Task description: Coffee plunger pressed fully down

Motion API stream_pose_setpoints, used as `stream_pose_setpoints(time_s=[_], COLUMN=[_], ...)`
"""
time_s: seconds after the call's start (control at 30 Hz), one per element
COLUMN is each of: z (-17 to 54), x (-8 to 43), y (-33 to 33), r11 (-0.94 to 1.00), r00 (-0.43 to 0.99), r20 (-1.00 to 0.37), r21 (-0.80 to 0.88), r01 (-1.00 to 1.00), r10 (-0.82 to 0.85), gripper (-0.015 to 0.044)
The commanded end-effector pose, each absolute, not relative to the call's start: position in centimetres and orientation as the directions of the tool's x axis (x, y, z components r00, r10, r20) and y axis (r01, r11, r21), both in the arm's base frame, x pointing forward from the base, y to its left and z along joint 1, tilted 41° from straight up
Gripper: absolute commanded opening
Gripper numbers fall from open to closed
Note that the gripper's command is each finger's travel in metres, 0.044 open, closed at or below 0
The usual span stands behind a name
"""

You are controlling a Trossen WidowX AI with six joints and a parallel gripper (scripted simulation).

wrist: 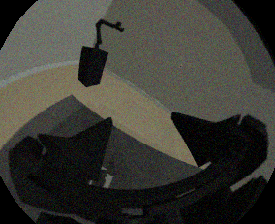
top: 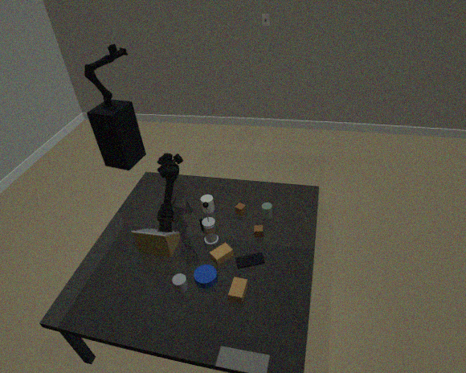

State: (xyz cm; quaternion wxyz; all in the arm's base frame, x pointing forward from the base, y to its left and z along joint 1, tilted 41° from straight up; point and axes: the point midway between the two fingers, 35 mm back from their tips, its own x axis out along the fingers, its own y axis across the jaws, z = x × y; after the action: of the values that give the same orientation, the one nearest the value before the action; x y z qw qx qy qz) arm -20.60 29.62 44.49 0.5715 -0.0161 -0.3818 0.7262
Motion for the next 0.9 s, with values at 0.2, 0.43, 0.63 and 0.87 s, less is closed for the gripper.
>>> stream_pose_setpoints(time_s=[0.2,0.43,0.63,0.87], z=[40.8,37.3,34.2,31.3], x=[-9.3,1.3,10.4,17.9], y=[37.0,38.8,37.3,34.6], r11=[0.016,0.030,0.053,0.093], r00=[-0.164,0.024,0.182,0.317], r20=[0.207,0.018,-0.143,-0.272], r21=[-0.666,-0.673,-0.628,-0.607], r01=[-0.745,-0.739,-0.776,-0.789], r10=[0.965,1.000,0.973,0.909], gripper=[0.0440,0.0440,0.0440,0.0440])
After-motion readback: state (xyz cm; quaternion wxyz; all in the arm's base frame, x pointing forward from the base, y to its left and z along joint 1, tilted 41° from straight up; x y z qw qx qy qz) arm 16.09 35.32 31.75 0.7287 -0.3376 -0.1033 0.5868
